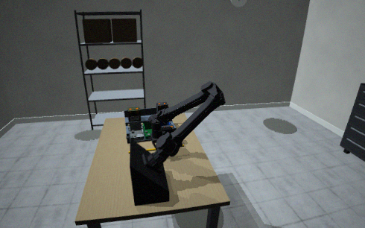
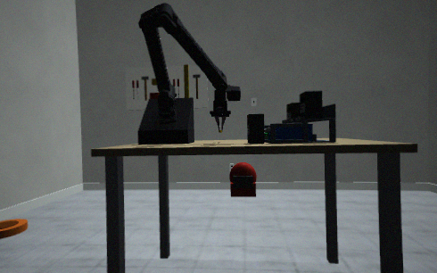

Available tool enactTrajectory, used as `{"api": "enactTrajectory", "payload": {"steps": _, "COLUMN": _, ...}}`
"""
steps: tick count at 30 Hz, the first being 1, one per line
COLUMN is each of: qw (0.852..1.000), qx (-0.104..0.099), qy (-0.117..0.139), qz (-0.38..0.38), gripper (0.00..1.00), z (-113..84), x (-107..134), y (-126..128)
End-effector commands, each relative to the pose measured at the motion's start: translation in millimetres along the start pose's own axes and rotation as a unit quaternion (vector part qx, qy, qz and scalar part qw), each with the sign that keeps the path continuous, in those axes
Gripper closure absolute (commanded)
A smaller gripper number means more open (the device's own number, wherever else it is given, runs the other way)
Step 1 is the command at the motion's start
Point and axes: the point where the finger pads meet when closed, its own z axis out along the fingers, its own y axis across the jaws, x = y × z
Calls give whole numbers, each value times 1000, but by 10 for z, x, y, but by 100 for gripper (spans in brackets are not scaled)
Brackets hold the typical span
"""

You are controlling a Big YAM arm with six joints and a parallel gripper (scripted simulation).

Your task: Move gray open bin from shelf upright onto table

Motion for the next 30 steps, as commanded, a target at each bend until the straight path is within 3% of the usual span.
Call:
{"api": "enactTrajectory", "payload": {"steps": 1, "qw": 1000, "qx": 1, "qy": -1, "qz": -12, "gripper": 100, "z": 104, "x": 1, "y": 4}}
{"api": "enactTrajectory", "payload": {"steps": 14, "qw": 1000, "qx": 1, "qy": 0, "qz": -12, "gripper": 100, "z": 345, "x": 3, "y": -1}}
{"api": "enactTrajectory", "payload": {"steps": 15, "qw": 1000, "qx": -21, "qy": -2, "qz": -12, "gripper": 100, "z": 247, "x": 15, "y": 145}}
{"api": "enactTrajectory", "payload": {"steps": 17, "qw": 1000, "qx": -2, "qy": 0, "qz": -10, "gripper": 100, "z": 381, "x": -3, "y": 45}}
{"api": "enactTrajectory", "payload": {"steps": 19, "qw": 1000, "qx": 1, "qy": 0, "qz": -12, "gripper": 100, "z": 423, "x": 4, "y": -4}}
{"api": "enactTrajectory", "payload": {"steps": 30, "qw": 1000, "qx": -10, "qy": -1, "qz": -18, "gripper": 100, "z": 461, "x": 42, "y": 63}}
